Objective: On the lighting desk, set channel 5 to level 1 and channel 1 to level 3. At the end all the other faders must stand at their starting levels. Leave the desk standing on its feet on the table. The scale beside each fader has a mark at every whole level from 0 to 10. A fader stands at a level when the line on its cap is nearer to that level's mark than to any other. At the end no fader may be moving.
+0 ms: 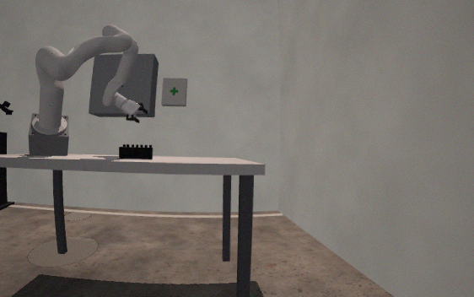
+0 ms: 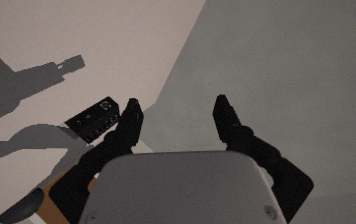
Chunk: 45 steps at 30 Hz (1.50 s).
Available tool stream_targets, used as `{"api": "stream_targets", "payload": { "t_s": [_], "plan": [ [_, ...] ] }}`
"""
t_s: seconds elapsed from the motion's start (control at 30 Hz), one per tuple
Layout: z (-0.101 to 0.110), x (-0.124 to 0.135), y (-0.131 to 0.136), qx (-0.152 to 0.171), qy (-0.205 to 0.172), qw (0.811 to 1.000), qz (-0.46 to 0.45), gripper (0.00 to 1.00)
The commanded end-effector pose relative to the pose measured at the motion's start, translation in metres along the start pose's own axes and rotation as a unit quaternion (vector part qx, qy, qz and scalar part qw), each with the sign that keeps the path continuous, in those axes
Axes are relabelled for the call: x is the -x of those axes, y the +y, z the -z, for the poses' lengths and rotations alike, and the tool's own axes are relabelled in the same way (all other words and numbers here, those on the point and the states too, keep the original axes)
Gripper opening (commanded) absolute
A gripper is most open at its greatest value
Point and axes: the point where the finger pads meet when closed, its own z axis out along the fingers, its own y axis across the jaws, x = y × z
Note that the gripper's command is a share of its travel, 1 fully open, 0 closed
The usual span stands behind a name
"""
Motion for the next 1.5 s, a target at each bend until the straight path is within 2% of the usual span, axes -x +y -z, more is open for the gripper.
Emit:
{"api": "stream_targets", "payload": {
  "t_s": [0.0,0.03,0.07,0.17,0.2,0.3,0.33,0.43,0.47,0.57,0.6,0.7,0.73,0.8,0.83,0.9,0.93,1.0,1.03,1.13,1.23,1.47],
  "plan": [
    [-0.033,0.036,-0.013,-0.074,-0.002,0.997,0.006,1.0],
    [-0.036,0.039,-0.013,-0.074,-0.002,0.997,0.006,1.0],
    [-0.057,0.067,-0.028,-0.13,0.002,0.991,0.004,1.0],
    [-0.059,0.07,-0.029,-0.13,0.002,0.991,0.004,1.0],
    [-0.077,0.098,-0.047,-0.188,0.009,0.982,-0.002,1.0],
    [-0.08,0.102,-0.048,-0.188,0.009,0.982,-0.002,1.0],
    [-0.094,0.13,-0.067,-0.243,0.019,0.97,-0.012,1.0],
    [-0.097,0.134,-0.069,-0.243,0.019,0.97,-0.012,1.0],
    [-0.108,0.162,-0.089,-0.294,0.033,0.955,-0.028,1.0],
    [-0.11,0.166,-0.09,-0.294,0.033,0.955,-0.028,1.0],
    [-0.118,0.194,-0.111,-0.339,0.049,0.938,-0.047,1.0],
    [-0.119,0.196,-0.112,-0.339,0.049,0.938,-0.047,1.0],
    [-0.125,0.224,-0.132,-0.377,0.066,0.921,-0.069,1.0],
    [-0.125,0.224,-0.132,-0.377,0.066,0.921,-0.069,1.0],
    [-0.127,0.247,-0.148,-0.406,0.082,0.905,-0.093,1.0],
    [-0.128,0.248,-0.149,-0.406,0.082,0.905,-0.093,1.0],
    [-0.128,0.27,-0.164,-0.429,0.097,0.891,-0.117,1.0],
    [-0.128,0.27,-0.164,-0.429,0.097,0.891,-0.117,1.0],
    [-0.128,0.288,-0.176,-0.444,0.11,0.878,-0.14,1.0],
    [-0.128,0.288,-0.176,-0.444,0.11,0.878,-0.14,1.0],
    [-0.125,0.323,-0.198,-0.465,0.134,0.854,-0.19,1.0],
    [-0.124,0.334,-0.204,-0.469,0.141,0.848,-0.205,1.0]
  ]
}}
